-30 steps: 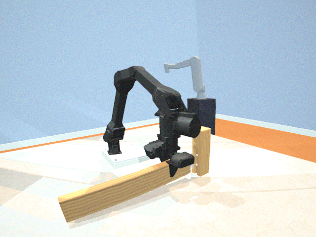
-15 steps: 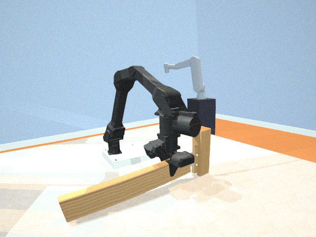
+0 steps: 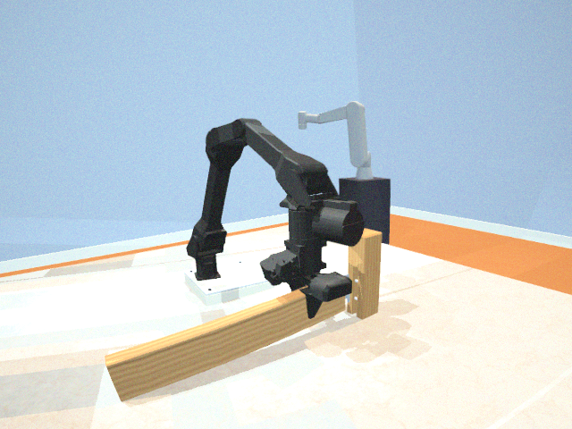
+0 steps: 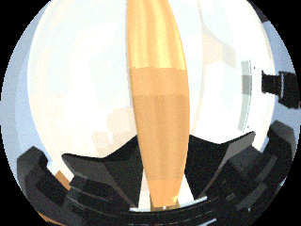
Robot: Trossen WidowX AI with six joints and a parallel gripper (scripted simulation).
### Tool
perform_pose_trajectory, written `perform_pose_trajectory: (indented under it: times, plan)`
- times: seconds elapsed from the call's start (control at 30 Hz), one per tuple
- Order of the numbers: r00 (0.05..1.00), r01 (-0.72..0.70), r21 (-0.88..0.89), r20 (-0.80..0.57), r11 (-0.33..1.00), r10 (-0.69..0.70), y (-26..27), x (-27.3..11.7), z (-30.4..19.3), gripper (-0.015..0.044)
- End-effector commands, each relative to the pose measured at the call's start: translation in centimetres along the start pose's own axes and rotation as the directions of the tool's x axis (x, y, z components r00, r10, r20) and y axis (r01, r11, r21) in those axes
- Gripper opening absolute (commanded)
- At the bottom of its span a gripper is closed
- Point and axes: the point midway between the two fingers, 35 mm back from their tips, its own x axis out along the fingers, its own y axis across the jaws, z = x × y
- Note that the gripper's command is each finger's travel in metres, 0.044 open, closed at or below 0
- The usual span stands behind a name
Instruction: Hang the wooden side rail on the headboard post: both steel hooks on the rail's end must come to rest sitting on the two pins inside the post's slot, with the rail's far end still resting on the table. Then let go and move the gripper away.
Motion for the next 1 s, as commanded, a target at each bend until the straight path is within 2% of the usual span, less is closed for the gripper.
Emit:
perform_pose_trajectory:
  times: [0.0,0.97]
  plan:
    - [1.000,-0.011,0.010,-0.002,1.000,0.011,0.10,-0.56,-0.02,0.0000]
    - [1.000,-0.011,0.010,-0.002,1.000,0.011,-0.04,-0.56,-0.20,0.0000]
